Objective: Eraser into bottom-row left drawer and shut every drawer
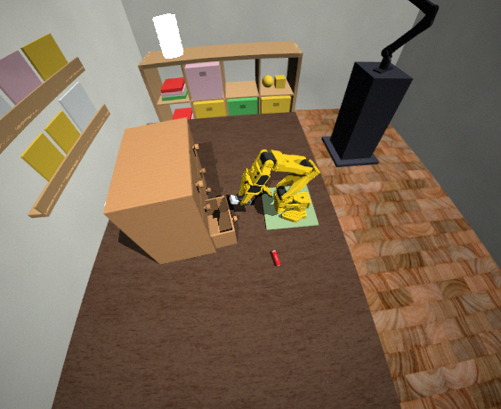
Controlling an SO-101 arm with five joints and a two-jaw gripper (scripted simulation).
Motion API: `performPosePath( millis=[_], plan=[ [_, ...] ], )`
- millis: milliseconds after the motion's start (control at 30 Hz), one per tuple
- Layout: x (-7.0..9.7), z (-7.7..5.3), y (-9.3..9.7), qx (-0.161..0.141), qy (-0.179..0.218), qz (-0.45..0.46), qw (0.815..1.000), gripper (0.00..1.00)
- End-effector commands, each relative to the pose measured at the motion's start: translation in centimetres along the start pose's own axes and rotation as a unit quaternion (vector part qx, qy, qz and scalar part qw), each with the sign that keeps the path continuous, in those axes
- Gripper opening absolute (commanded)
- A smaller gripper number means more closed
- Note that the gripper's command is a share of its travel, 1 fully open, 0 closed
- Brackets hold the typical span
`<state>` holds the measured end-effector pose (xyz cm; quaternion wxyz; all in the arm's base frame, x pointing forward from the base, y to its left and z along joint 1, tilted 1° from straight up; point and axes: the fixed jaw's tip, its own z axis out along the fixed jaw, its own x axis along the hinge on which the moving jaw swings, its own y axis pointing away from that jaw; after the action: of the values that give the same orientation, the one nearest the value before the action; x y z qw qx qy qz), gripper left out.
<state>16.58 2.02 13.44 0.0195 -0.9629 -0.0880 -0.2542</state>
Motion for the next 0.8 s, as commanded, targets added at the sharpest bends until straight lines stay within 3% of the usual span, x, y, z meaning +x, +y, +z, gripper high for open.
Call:
performPosePath(
  millis=[0, 767],
  plan=[
    [0.46, -0.19, -0.18, 0.003, 0.011, -0.007, 1.0, 0.0],
    [0.68, -0.27, -0.28, 0.005, 0.011, -0.009, 1.0, 0.0]
  ],
)
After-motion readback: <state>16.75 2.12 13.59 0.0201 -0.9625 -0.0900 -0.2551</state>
